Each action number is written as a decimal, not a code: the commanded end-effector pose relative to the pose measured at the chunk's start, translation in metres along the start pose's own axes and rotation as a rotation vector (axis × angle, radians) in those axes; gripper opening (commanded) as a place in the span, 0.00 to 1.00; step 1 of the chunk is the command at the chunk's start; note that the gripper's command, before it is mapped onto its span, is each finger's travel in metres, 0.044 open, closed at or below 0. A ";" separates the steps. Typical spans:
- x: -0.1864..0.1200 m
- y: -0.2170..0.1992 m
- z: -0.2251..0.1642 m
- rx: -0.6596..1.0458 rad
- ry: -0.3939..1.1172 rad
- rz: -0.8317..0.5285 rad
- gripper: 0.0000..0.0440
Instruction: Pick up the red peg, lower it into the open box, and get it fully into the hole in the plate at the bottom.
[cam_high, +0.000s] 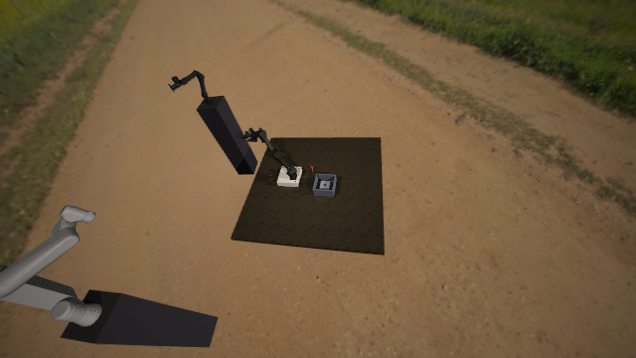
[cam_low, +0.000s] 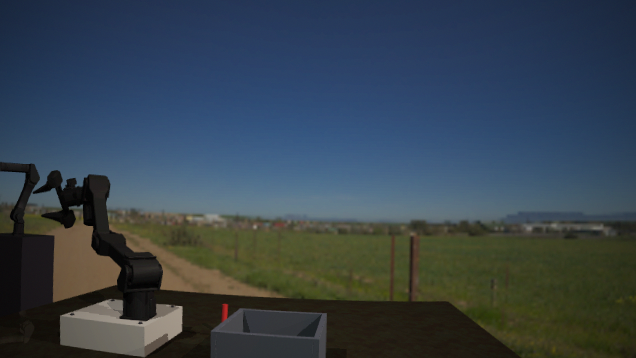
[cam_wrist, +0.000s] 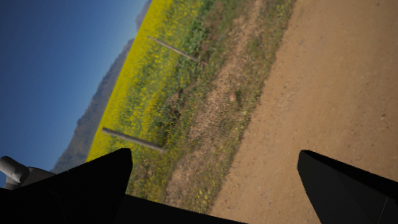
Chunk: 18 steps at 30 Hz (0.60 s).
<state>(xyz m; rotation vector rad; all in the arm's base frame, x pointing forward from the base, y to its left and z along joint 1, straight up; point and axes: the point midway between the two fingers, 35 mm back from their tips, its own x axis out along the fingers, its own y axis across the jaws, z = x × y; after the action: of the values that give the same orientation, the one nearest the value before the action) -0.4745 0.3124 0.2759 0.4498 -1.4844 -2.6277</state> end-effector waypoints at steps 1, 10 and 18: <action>0.004 0.008 -0.002 0.007 -0.001 0.010 0.96; 0.015 0.138 -0.015 0.042 -0.069 0.216 1.00; -0.018 0.259 -0.037 0.051 -0.120 0.466 1.00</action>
<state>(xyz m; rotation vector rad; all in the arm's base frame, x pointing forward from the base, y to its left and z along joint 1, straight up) -0.4796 0.1789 0.4443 0.0403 -1.4908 -2.3680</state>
